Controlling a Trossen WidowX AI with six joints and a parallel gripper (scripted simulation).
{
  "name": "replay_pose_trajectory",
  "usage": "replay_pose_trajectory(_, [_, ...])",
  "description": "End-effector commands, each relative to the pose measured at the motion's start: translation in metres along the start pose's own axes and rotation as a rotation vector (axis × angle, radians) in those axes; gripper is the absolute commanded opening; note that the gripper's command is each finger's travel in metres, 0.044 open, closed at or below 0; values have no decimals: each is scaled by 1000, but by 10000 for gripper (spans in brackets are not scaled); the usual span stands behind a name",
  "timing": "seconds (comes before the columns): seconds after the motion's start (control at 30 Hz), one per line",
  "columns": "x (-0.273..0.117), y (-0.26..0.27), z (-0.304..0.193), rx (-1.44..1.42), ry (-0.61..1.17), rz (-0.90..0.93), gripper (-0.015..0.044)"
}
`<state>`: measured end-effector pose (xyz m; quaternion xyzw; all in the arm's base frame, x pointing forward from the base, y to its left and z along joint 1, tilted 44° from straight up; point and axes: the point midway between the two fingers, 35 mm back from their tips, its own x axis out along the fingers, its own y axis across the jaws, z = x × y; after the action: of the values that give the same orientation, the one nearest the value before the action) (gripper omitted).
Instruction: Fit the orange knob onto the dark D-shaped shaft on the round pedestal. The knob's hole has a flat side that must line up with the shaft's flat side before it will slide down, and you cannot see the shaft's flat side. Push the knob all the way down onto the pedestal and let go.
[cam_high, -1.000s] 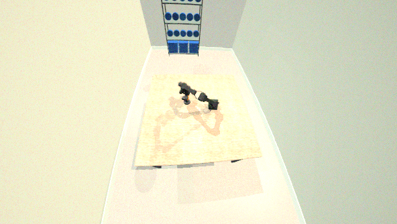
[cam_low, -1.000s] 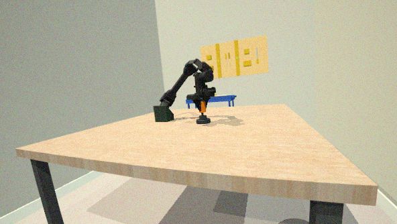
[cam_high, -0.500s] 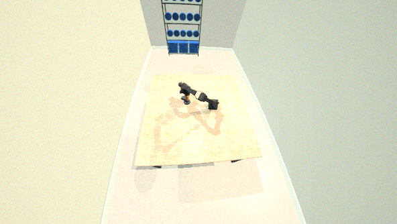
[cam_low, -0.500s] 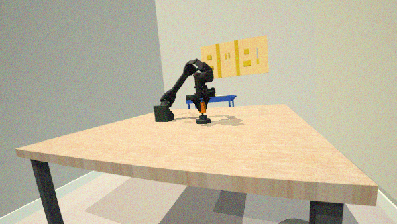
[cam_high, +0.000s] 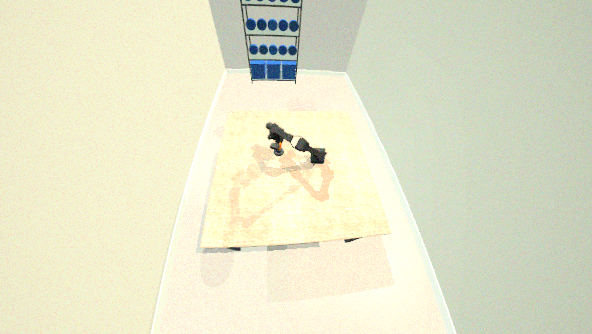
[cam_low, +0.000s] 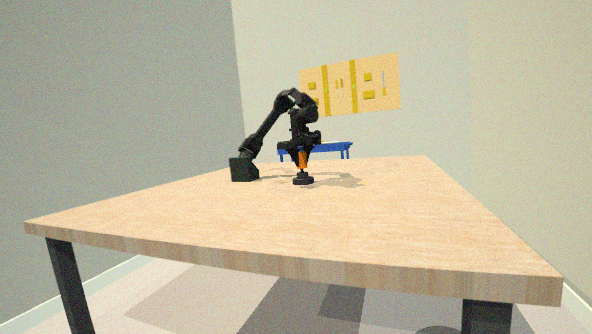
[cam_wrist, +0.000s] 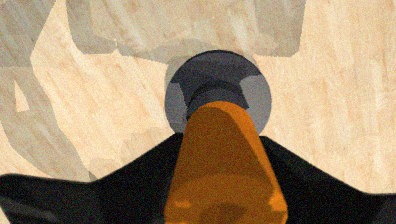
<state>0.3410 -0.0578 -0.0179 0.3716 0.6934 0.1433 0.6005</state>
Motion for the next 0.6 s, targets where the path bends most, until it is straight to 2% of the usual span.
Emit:
replay_pose_trajectory(0.0, [-4, 0, 1, 1, -3, -1, 0])
replay_pose_trajectory(0.23, [-3, 0, 2, 200, -3, -1, 0])
replay_pose_trajectory(0.57, [-1, 0, 0, 211, -3, -1, 0])
